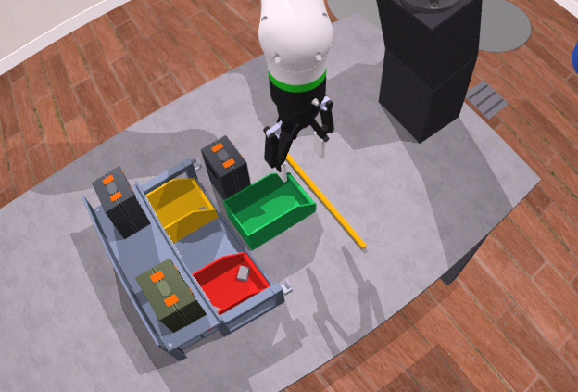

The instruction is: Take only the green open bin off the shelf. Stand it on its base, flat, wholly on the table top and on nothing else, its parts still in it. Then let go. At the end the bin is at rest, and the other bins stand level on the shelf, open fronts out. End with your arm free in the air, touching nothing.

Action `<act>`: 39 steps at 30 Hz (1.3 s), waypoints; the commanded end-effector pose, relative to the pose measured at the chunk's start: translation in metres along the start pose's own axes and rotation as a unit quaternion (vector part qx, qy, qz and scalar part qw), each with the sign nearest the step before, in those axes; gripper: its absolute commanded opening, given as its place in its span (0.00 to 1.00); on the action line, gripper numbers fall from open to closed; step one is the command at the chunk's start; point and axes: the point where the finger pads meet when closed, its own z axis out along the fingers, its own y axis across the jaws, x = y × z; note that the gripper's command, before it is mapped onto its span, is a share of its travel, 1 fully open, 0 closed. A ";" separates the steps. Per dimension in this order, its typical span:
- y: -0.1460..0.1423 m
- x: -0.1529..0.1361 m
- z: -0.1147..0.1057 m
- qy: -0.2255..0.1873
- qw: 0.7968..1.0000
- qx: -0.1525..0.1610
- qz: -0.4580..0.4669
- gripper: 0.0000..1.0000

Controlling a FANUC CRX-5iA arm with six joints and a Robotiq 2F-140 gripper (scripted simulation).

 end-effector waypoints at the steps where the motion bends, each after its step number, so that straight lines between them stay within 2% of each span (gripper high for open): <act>1: 0.000 0.000 0.002 0.011 1.000 -0.008 0.000 0.57; 15: 0.000 0.000 0.004 0.018 1.000 -0.014 0.000 0.57; 16: 0.000 0.000 0.004 0.003 1.000 -0.002 0.000 0.57; 20: 0.000 0.000 0.006 0.018 1.000 -0.014 0.000 0.57; 32: 0.000 0.000 0.006 0.018 1.000 -0.014 0.000 0.57; 33: 0.000 0.000 0.006 0.002 1.000 -0.003 0.000 0.57; 39: 0.000 0.000 0.008 0.018 1.000 -0.014 0.000 0.57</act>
